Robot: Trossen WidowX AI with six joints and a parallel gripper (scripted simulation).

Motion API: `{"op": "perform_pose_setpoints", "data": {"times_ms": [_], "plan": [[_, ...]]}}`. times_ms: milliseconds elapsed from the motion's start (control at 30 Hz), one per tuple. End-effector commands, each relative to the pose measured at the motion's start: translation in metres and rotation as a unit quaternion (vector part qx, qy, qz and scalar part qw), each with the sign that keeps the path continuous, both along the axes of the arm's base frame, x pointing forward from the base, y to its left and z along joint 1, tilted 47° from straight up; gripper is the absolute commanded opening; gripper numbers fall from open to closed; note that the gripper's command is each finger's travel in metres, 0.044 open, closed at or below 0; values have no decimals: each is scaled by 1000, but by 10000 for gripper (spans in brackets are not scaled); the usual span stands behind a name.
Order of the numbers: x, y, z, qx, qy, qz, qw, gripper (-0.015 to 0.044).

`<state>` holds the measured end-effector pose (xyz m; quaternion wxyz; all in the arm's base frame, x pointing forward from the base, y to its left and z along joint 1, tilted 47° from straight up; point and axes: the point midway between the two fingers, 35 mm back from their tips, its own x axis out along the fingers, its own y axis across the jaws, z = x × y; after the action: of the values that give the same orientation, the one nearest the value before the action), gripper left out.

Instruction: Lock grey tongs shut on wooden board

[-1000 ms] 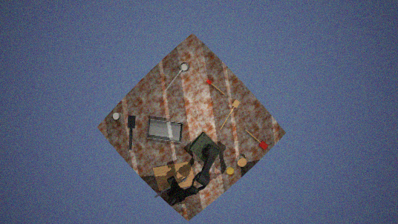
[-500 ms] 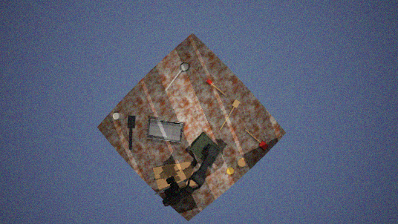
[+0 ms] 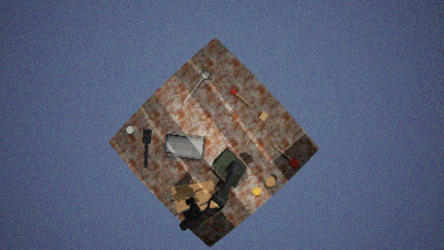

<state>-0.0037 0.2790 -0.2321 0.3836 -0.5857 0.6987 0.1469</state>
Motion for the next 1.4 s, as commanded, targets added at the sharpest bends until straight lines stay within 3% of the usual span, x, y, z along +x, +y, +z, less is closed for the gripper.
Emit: {"op": "perform_pose_setpoints", "data": {"times_ms": [0, 1367], "plan": [[-1, 0, -3, 4, 3, 0, 1000, -150], [-3, -47, -53, 38, 2, -1, 999, -150]]}}
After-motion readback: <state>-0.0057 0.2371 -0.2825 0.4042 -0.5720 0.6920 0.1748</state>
